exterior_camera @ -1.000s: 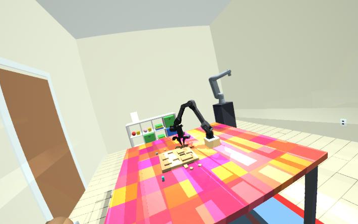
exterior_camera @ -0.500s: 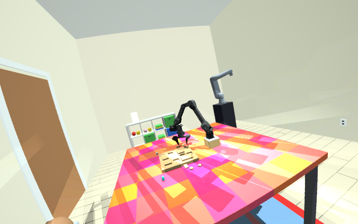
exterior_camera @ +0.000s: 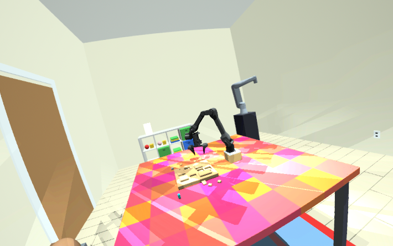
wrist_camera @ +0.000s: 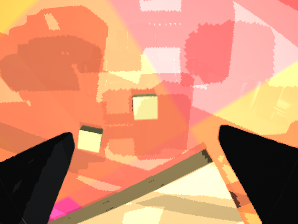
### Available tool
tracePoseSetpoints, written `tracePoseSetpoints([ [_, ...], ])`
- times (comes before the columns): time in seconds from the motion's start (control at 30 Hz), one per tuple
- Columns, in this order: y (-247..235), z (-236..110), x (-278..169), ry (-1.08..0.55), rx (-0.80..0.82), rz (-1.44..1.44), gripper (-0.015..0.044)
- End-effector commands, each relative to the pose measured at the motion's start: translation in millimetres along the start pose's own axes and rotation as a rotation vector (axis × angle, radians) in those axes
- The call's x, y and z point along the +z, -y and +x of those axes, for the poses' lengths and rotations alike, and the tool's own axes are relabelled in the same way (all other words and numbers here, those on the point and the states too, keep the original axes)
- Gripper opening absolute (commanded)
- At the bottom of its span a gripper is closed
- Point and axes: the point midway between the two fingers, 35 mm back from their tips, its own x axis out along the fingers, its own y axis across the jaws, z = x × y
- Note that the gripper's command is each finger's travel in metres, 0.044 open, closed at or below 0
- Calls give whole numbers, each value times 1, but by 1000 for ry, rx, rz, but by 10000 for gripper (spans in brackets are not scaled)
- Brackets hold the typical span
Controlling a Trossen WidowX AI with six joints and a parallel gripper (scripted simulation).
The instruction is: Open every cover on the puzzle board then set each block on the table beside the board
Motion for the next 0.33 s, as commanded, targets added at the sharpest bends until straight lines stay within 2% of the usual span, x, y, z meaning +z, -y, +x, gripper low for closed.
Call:
tracePoseSetpoints([
  [0.0,0,-13,1,5,2,-2,440],
  [0.17,2,-27,0,5,2,-1,440],
  [0.3,2,-25,-8,23,-8,-67,440],
])
